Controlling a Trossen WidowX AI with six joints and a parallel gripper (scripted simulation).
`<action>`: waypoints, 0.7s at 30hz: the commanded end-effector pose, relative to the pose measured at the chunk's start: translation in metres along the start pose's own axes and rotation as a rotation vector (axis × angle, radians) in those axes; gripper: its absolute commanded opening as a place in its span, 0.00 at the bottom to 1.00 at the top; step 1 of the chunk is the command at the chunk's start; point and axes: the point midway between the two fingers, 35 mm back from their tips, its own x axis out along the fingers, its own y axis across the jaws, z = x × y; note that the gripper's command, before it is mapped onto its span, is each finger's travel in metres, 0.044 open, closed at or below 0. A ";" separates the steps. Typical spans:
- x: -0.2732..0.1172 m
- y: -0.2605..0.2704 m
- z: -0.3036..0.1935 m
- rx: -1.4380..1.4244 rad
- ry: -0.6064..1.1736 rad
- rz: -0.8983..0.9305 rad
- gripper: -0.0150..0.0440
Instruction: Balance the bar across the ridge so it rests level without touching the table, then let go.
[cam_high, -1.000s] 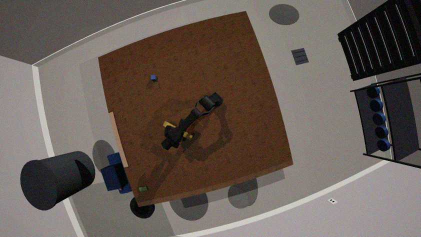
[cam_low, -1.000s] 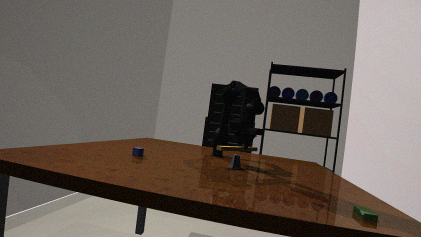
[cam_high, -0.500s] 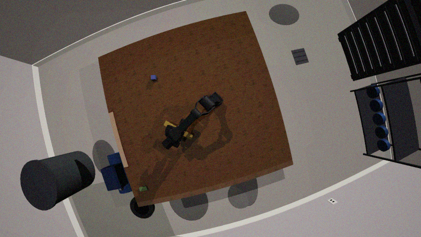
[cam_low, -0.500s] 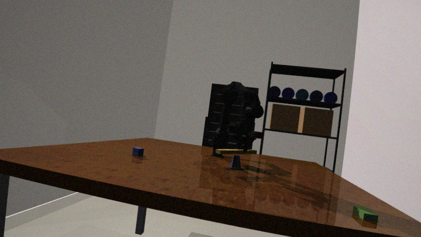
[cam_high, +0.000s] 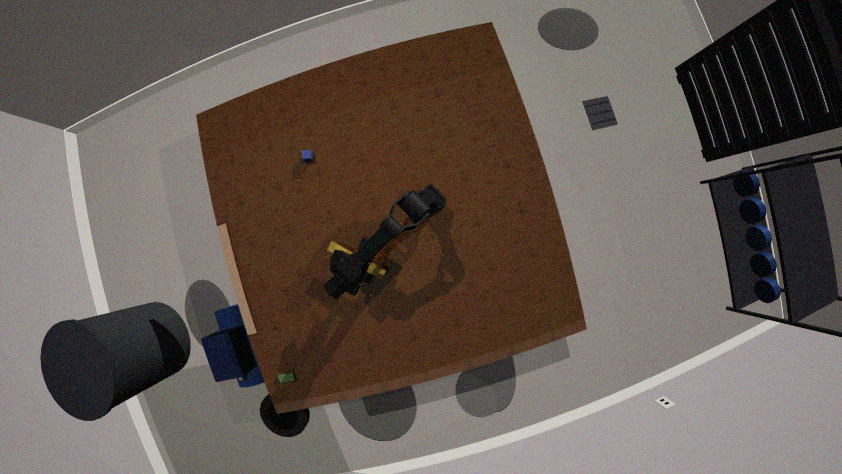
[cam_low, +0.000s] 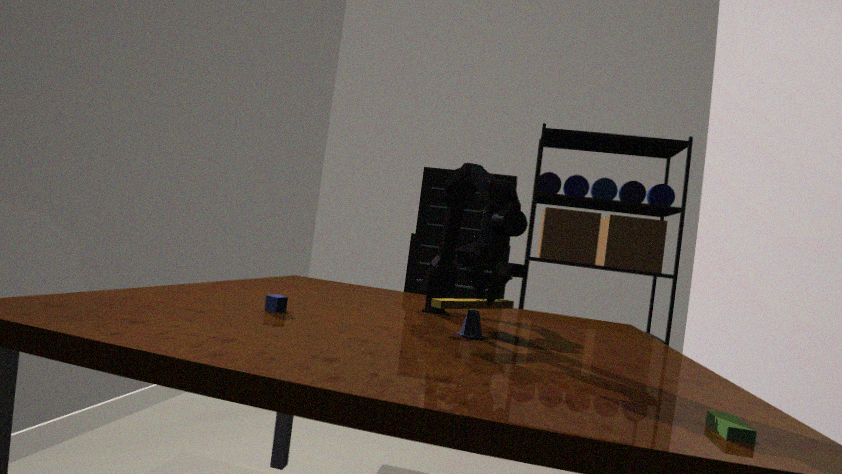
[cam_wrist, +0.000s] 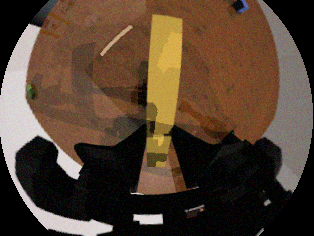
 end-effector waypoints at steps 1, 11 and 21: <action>0.001 0.000 0.000 0.000 0.001 0.003 0.25; 0.001 0.000 0.000 0.000 0.001 0.003 0.25; 0.002 0.001 0.000 0.000 0.001 0.003 0.25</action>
